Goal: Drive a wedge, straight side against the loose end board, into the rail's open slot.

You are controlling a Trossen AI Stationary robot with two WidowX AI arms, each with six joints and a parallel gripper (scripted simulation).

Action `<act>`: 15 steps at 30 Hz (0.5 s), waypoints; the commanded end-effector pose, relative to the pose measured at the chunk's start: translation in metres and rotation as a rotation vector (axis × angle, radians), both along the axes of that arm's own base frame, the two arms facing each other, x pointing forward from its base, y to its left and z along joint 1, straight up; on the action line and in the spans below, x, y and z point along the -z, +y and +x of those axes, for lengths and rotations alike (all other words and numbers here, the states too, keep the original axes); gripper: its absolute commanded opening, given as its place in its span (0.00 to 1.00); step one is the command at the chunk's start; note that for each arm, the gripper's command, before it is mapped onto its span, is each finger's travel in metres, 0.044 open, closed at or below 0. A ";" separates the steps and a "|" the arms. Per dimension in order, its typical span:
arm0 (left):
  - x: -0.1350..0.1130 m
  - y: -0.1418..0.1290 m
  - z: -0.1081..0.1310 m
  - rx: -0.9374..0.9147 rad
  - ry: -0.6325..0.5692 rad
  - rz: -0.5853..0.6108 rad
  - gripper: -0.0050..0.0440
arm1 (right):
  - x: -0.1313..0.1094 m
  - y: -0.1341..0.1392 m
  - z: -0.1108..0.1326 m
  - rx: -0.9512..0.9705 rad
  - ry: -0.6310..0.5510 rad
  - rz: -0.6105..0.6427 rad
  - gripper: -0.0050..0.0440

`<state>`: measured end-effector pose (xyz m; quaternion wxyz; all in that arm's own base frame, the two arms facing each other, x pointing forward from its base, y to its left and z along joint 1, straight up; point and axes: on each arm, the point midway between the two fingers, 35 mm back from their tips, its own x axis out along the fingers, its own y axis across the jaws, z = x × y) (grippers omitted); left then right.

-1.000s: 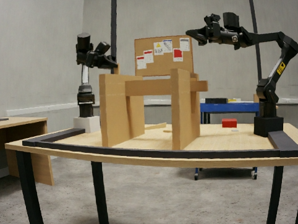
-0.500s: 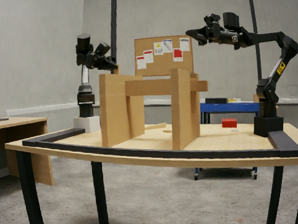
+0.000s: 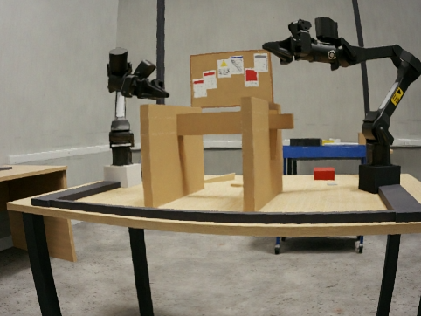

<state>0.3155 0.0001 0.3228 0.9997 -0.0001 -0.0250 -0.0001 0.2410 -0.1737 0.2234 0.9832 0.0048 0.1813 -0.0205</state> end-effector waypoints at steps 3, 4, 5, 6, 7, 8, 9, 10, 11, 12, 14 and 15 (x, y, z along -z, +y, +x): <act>-0.010 0.000 0.000 -0.001 -0.022 0.002 0.27 | -0.001 0.002 -0.001 -0.002 -0.006 -0.003 0.30; -0.010 0.000 0.000 -0.001 -0.022 0.002 0.27 | -0.001 0.002 -0.001 -0.002 -0.006 -0.003 0.30; -0.010 0.000 0.000 -0.001 -0.022 0.002 0.27 | -0.001 0.002 -0.001 -0.002 -0.006 -0.003 0.30; -0.010 0.000 0.000 -0.001 -0.022 0.002 0.27 | -0.001 0.002 -0.001 -0.002 -0.006 -0.003 0.30; -0.010 0.000 0.000 -0.001 -0.022 0.002 0.27 | -0.018 0.000 0.000 -0.002 -0.021 -0.030 0.30; -0.010 0.000 0.000 -0.001 -0.022 0.002 0.27 | -0.016 0.000 0.000 -0.002 -0.020 -0.028 0.30; -0.010 0.000 0.000 -0.001 -0.022 0.002 0.27 | -0.016 0.000 0.000 -0.002 -0.020 -0.028 0.30; -0.010 0.000 0.000 -0.001 -0.022 0.002 0.27 | -0.016 0.000 0.000 -0.002 -0.020 -0.028 0.30; -0.010 0.000 0.000 -0.001 -0.022 0.002 0.27 | -0.020 -0.001 0.001 -0.002 -0.019 -0.027 0.30; -0.010 0.000 0.000 -0.001 -0.022 0.002 0.27 | -0.022 -0.001 0.001 -0.002 -0.021 -0.028 0.30; -0.010 0.000 0.000 -0.001 -0.022 0.002 0.27 | -0.025 -0.001 0.001 -0.002 -0.022 -0.031 0.30; -0.010 0.000 0.000 -0.001 -0.022 0.002 0.27 | -0.016 0.000 0.000 -0.002 -0.013 -0.017 0.30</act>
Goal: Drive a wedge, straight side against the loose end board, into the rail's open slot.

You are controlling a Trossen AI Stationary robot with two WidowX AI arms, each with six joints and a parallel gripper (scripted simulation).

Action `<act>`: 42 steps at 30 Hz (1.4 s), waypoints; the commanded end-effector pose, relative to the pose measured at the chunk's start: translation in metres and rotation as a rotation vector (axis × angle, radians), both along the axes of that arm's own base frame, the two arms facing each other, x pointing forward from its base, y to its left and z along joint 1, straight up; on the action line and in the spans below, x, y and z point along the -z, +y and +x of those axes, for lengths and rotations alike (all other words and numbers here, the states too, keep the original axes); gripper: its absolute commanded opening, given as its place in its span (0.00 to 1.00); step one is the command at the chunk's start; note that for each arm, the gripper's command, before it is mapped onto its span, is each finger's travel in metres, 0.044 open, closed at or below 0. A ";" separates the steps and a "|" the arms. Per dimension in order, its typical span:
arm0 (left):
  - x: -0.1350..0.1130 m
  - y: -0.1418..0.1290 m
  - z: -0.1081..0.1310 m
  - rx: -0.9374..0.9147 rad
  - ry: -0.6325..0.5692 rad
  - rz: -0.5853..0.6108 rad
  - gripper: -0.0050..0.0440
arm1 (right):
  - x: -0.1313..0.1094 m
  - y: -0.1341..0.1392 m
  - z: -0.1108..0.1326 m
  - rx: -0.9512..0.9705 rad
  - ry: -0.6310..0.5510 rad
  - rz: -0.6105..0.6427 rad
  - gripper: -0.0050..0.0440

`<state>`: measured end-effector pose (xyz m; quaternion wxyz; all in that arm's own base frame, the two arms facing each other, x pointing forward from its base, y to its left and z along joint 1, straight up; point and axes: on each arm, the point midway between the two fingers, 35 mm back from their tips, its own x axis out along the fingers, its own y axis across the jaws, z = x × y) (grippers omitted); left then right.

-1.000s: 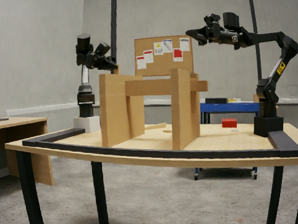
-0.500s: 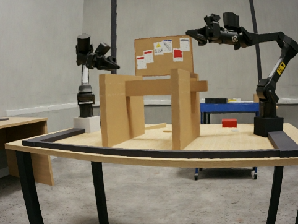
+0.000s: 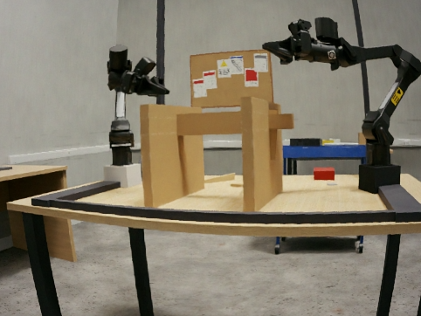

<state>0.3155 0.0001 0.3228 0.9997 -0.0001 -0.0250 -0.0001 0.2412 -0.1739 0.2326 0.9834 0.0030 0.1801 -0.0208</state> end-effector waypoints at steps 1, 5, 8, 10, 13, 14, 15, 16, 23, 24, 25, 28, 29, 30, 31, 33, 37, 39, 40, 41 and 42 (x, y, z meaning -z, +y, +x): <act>-0.010 0.000 0.000 -0.001 -0.022 0.002 0.27 | -0.005 0.001 0.000 -0.002 -0.009 -0.009 0.30; -0.010 0.000 0.000 -0.001 -0.022 0.002 0.27 | -0.026 0.000 0.000 -0.002 -0.021 -0.029 0.30; -0.010 0.000 0.000 -0.001 -0.022 0.002 0.27 | -0.039 -0.001 0.001 -0.004 -0.019 -0.029 0.30; -0.010 0.000 0.000 -0.001 -0.022 0.002 0.27 | -0.032 -0.001 0.001 -0.004 -0.011 -0.016 0.30; -0.010 0.000 0.000 -0.001 -0.022 0.002 0.27 | -0.046 -0.002 0.001 0.000 -0.015 -0.027 0.30; -0.010 0.000 0.000 -0.001 -0.022 0.002 0.27 | -0.051 -0.002 0.000 0.002 -0.011 -0.025 0.30; -0.010 0.000 0.000 -0.001 -0.022 0.002 0.27 | -0.057 -0.002 0.001 0.003 -0.013 -0.029 0.30; -0.010 0.000 0.000 -0.001 -0.022 0.002 0.27 | -0.061 -0.002 0.000 0.003 -0.014 -0.031 0.30; -0.010 0.000 0.000 -0.001 -0.022 0.002 0.27 | -0.084 -0.002 0.000 0.003 -0.012 -0.027 0.30; -0.010 0.000 0.000 -0.001 -0.022 0.002 0.27 | -0.088 -0.002 0.000 0.005 -0.008 -0.023 0.30; -0.010 0.000 0.000 -0.001 -0.022 0.002 0.27 | -0.075 -0.002 0.000 0.005 0.000 -0.011 0.30; -0.010 0.000 0.000 -0.001 -0.022 0.002 0.27 | -0.066 -0.001 0.000 0.004 0.009 0.006 0.30; -0.010 0.000 0.000 -0.001 -0.022 0.002 0.27 | -0.066 -0.001 0.000 0.004 0.009 0.006 0.30; -0.010 0.000 0.000 -0.001 -0.022 0.002 0.27 | -0.068 -0.001 -0.001 0.004 0.007 0.004 0.30; -0.010 0.000 0.000 -0.001 -0.022 0.002 0.27 | -0.068 0.000 -0.001 0.005 0.007 0.004 0.30; -0.010 0.000 0.000 -0.001 -0.022 0.002 0.27 | -0.068 0.000 -0.001 0.004 0.006 0.003 0.30; -0.010 0.000 0.000 -0.001 -0.022 0.002 0.27 | -0.068 0.000 -0.001 0.004 0.006 0.003 0.30; -0.010 0.000 0.000 -0.001 -0.022 0.002 0.27 | -0.068 0.000 -0.001 0.004 0.006 0.003 0.30; -0.010 0.000 0.000 -0.001 -0.022 0.002 0.27 | -0.068 0.000 -0.001 0.004 0.006 0.003 0.30; -0.010 0.000 0.000 -0.001 -0.022 0.002 0.27 | -0.068 0.000 -0.001 0.004 0.006 0.003 0.30; -0.010 0.000 0.000 -0.001 -0.022 0.002 0.27 | -0.068 0.000 -0.001 0.004 0.006 0.003 0.30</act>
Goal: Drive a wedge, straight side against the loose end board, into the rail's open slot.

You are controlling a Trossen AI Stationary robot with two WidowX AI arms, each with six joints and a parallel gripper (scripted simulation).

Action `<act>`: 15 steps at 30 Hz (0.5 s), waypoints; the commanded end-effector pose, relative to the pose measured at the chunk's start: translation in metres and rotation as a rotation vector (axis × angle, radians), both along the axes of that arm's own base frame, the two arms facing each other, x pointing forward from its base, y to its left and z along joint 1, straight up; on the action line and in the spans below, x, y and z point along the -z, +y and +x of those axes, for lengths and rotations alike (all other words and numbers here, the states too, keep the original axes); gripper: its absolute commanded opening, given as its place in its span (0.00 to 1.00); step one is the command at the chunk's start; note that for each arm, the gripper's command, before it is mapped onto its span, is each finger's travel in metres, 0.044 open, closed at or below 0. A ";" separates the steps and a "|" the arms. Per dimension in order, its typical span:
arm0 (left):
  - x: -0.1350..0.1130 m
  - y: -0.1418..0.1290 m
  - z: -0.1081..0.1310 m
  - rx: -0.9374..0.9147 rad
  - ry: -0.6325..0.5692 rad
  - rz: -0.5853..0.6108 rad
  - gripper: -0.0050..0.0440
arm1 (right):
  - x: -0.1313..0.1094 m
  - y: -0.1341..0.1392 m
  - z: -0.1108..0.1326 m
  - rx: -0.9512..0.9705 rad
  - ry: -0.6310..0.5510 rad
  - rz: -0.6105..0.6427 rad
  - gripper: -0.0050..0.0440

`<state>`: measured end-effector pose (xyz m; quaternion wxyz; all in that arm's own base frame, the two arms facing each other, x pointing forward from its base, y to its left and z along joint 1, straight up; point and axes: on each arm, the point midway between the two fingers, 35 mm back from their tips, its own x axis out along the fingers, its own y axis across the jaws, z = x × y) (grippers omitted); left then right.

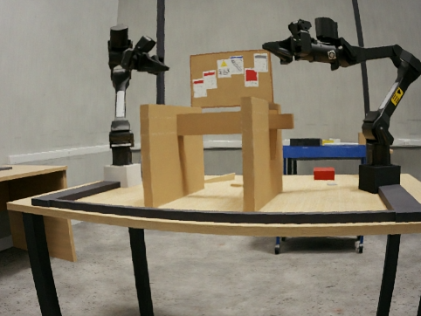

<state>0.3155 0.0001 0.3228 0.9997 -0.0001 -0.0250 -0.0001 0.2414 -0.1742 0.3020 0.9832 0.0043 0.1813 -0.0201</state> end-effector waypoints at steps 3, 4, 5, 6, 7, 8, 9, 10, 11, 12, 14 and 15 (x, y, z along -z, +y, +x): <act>-0.010 0.000 0.000 -0.001 -0.022 0.002 0.27 | 0.002 0.000 -0.001 0.005 0.004 0.000 0.30; -0.010 0.000 0.000 -0.001 -0.022 0.002 0.27 | 0.002 0.000 -0.001 0.005 0.004 0.000 0.30; -0.010 0.000 0.000 -0.001 -0.022 0.002 0.27 | 0.002 0.000 -0.001 0.005 0.004 0.000 0.30; -0.010 0.000 0.000 -0.001 -0.022 0.002 0.27 | 0.002 0.000 -0.001 0.005 0.004 0.000 0.30; -0.010 0.000 0.000 -0.001 -0.022 0.002 0.27 | 0.002 0.000 -0.001 0.005 0.004 0.000 0.30; -0.010 0.000 0.000 -0.001 -0.022 0.002 0.27 | 0.002 0.000 -0.001 0.005 0.004 0.000 0.30; -0.010 0.000 0.000 -0.001 -0.022 0.002 0.27 | 0.002 0.000 -0.001 0.005 0.004 0.000 0.30; -0.010 0.000 0.000 -0.001 -0.022 0.002 0.27 | 0.002 0.000 -0.001 0.005 0.004 0.000 0.30; -0.010 0.000 0.000 -0.001 -0.022 0.002 0.27 | 0.002 0.000 -0.001 0.005 0.004 0.000 0.30; -0.010 0.000 0.000 -0.001 -0.022 0.002 0.27 | 0.002 0.000 -0.001 0.005 0.004 0.000 0.10; -0.010 0.000 0.000 -0.001 -0.022 0.002 0.27 | 0.002 0.000 -0.001 0.005 0.004 0.000 0.10; -0.010 0.000 0.000 -0.001 -0.022 0.002 0.27 | 0.002 0.000 -0.001 0.005 0.004 0.000 0.10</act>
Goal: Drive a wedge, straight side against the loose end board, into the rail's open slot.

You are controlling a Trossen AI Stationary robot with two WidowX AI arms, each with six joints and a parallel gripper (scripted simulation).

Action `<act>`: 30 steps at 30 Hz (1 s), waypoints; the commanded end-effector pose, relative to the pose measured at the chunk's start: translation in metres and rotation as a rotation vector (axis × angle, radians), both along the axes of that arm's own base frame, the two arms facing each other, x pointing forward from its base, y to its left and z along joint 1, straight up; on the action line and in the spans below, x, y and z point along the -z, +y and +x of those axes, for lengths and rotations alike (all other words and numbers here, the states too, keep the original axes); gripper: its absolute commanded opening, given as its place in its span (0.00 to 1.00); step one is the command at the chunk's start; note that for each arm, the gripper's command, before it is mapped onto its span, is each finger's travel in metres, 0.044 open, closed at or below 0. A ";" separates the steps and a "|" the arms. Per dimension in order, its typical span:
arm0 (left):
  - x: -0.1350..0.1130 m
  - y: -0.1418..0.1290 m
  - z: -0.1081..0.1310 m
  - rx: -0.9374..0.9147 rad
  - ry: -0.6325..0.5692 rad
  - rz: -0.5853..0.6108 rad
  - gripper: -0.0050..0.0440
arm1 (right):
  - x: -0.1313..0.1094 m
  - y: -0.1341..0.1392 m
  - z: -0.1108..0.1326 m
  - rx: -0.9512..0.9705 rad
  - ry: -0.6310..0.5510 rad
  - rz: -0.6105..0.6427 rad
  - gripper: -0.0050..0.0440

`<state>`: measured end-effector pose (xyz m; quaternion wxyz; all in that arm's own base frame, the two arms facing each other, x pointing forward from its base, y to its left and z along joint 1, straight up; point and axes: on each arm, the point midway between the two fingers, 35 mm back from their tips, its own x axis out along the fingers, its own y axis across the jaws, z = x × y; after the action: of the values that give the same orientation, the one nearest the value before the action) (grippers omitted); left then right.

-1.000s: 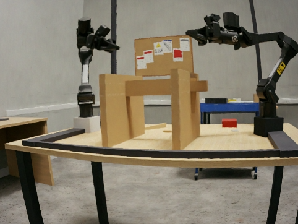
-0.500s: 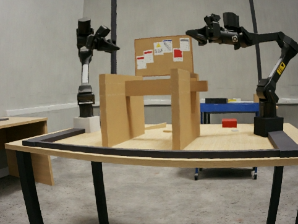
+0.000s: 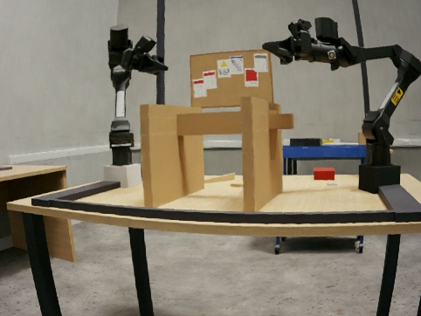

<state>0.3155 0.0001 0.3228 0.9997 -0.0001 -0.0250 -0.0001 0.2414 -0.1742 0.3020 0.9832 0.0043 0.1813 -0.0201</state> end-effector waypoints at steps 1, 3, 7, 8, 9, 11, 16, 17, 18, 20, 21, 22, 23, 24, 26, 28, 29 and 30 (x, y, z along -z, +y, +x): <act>-0.010 0.000 0.000 -0.001 -0.022 0.002 0.27 | 0.002 0.000 -0.001 0.005 0.004 0.000 0.10; -0.010 0.000 0.000 -0.001 -0.022 0.002 0.27 | 0.002 0.000 -0.001 0.005 0.004 0.000 0.10; -0.010 0.000 0.000 -0.001 -0.022 0.002 0.27 | 0.002 0.000 -0.001 0.005 0.004 0.000 0.10; -0.010 0.000 0.000 -0.001 -0.022 0.002 0.27 | 0.002 0.000 -0.001 0.005 0.004 0.000 0.10; -0.010 0.000 0.000 -0.001 -0.022 0.002 0.27 | 0.002 0.000 -0.001 0.005 0.004 0.000 0.10; -0.010 0.000 0.000 -0.001 -0.022 0.002 0.27 | 0.002 0.000 -0.001 0.005 0.004 0.000 0.10; -0.010 0.000 0.000 -0.001 -0.022 0.002 0.27 | -0.007 -0.002 0.004 0.037 0.022 0.044 0.10; -0.010 0.000 0.000 -0.001 -0.022 0.002 0.27 | -0.005 -0.003 0.006 0.053 0.037 0.073 0.10; -0.010 0.000 0.000 -0.001 -0.022 0.002 0.27 | -0.003 -0.004 0.008 0.072 0.054 0.106 0.10; -0.010 0.000 0.000 -0.001 -0.022 0.002 0.27 | 0.003 -0.006 0.012 0.121 0.099 0.186 0.09; -0.010 0.000 0.000 -0.001 -0.022 0.002 0.27 | 0.006 -0.007 0.014 0.152 0.125 0.232 0.09; -0.010 0.000 0.000 -0.001 -0.022 0.002 0.27 | 0.006 -0.007 0.014 0.152 0.125 0.232 0.09; -0.010 0.000 0.000 -0.001 -0.022 0.002 0.27 | 0.006 -0.007 0.014 0.152 0.125 0.232 0.09; -0.010 0.000 0.000 -0.001 -0.022 0.002 0.27 | 0.009 -0.008 0.016 0.187 0.154 0.281 0.09; -0.010 0.000 0.000 -0.001 -0.022 0.002 0.27 | 0.013 -0.008 0.016 0.205 0.171 0.305 0.06; -0.010 0.000 0.000 -0.001 -0.022 0.002 0.27 | 0.017 -0.009 0.021 0.260 0.217 0.376 0.03; -0.010 0.000 0.000 -0.001 -0.022 0.002 0.27 | 0.021 -0.009 0.023 0.302 0.248 0.421 0.02; -0.010 0.000 0.000 -0.001 -0.022 0.002 0.27 | 0.025 -0.010 0.023 0.344 0.279 0.463 0.00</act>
<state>0.3155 0.0001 0.3228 0.9997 -0.0001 -0.0250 -0.0001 0.2595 -0.1822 0.2759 0.9288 0.2109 0.2846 -0.1091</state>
